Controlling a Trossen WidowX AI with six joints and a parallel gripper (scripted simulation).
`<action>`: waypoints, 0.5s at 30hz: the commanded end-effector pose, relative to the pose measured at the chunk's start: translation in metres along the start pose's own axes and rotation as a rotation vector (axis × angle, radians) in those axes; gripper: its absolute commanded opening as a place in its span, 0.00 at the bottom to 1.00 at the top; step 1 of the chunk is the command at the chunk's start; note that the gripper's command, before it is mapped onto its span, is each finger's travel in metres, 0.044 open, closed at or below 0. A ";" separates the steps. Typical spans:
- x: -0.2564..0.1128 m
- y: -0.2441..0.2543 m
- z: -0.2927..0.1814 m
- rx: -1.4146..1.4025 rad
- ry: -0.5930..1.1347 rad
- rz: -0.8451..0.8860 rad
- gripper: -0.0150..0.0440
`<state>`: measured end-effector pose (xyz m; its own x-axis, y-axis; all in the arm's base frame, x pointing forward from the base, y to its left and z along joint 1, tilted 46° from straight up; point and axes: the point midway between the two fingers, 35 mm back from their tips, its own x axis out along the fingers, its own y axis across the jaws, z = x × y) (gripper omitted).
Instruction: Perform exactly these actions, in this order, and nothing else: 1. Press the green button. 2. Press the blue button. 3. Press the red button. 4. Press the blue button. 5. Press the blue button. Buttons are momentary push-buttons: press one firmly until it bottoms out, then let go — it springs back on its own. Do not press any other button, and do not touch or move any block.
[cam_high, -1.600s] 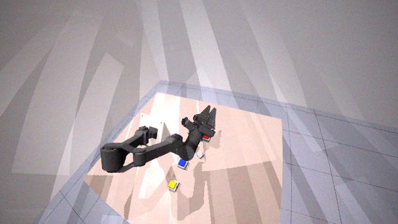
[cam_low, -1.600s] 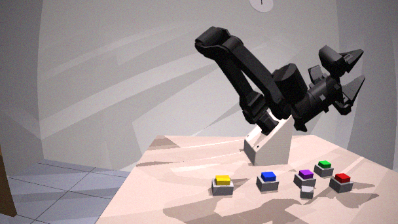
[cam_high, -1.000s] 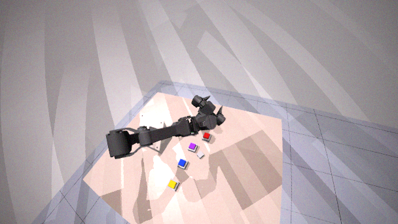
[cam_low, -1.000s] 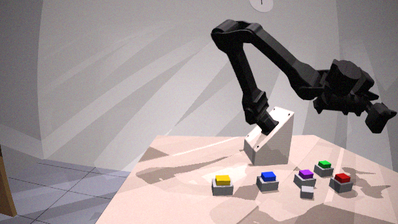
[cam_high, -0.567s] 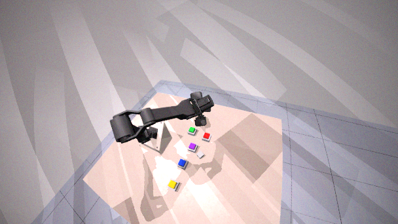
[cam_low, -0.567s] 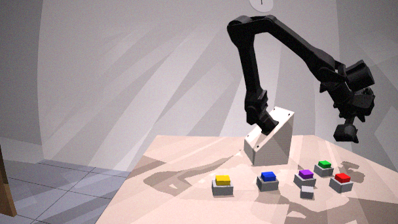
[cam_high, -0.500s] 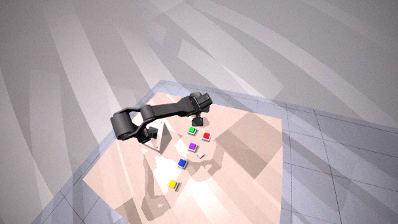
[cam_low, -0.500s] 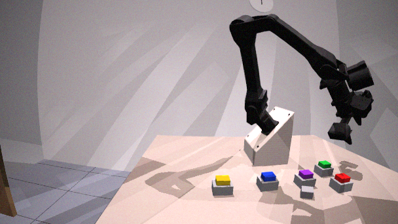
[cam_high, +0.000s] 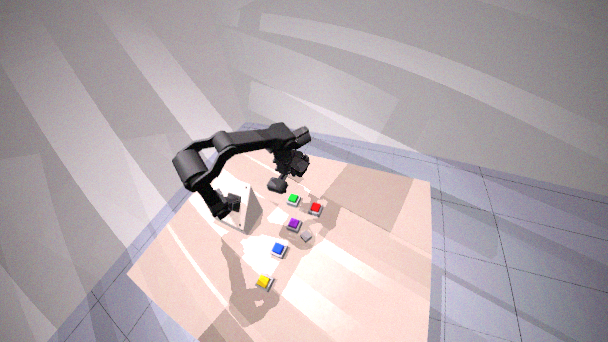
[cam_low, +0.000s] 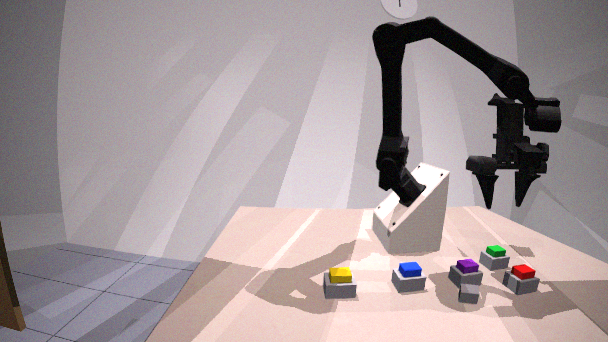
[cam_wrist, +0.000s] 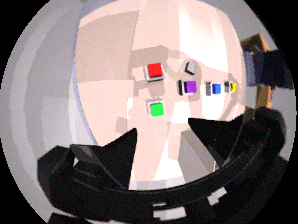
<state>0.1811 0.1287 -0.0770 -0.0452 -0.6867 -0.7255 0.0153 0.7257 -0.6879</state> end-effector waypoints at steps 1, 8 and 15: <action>0.002 -0.001 0.002 0.014 -0.011 -0.018 0.89; 0.061 -0.003 0.002 0.015 -0.011 -0.020 0.58; 0.061 -0.003 0.002 0.015 -0.011 -0.020 0.29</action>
<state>0.1802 0.0853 -0.1187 -0.0385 -0.7013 -0.7119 0.0338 0.7111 -0.7023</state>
